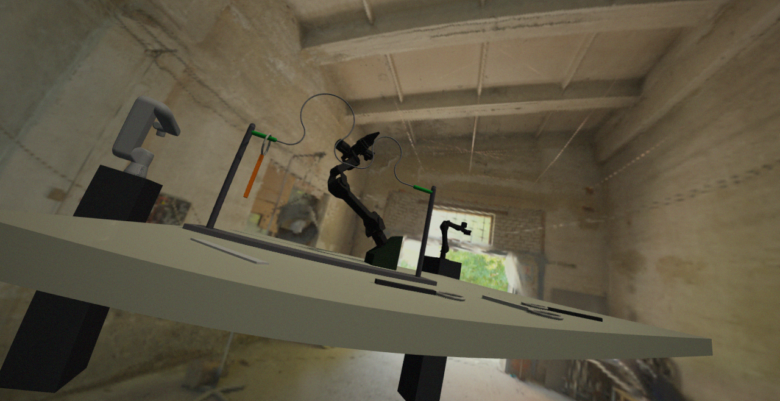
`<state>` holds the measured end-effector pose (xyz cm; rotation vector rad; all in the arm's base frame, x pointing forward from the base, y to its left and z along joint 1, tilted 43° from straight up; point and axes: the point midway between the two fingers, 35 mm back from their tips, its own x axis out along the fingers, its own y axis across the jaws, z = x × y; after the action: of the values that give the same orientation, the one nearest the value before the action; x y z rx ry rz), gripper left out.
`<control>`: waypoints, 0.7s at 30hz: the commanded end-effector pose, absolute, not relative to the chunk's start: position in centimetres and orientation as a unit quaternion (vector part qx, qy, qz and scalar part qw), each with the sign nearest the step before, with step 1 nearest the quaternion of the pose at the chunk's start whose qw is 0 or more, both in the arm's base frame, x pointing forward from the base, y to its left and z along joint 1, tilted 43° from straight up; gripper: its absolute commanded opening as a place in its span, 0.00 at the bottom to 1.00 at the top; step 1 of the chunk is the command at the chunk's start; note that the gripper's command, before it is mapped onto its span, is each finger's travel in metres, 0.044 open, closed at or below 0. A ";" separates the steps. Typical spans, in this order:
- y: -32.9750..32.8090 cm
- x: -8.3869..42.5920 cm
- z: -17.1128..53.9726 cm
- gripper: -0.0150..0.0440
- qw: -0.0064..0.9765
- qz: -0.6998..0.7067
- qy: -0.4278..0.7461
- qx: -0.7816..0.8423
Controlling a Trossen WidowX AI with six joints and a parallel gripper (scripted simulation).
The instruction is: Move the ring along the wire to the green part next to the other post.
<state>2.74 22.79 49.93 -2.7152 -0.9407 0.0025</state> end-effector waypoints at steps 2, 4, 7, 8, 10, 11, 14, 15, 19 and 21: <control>22.8 2.8 50.0 0.84 0.130 -0.003 -0.326 -0.936; 22.9 2.8 50.1 0.75 0.120 -0.016 -0.331 -0.936; 23.0 3.2 50.3 0.62 0.100 -0.038 -0.333 -0.937; 23.1 3.5 50.4 0.58 0.094 -0.045 -0.329 -0.939; 23.2 4.1 50.6 0.53 0.080 -0.058 -0.318 -0.943; 23.3 4.6 50.7 0.53 0.070 -0.067 -0.309 -0.946; 23.5 6.1 51.1 0.53 0.038 -0.094 -0.282 -0.954; 23.6 6.6 51.3 0.53 0.027 -0.102 -0.273 -0.956; 23.7 8.7 51.8 0.53 -0.019 -0.134 -0.235 -0.963; 23.6 9.8 52.0 0.53 -0.044 -0.148 -0.216 -0.964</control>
<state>8.25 23.48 51.67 -3.0279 -0.7695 -0.3934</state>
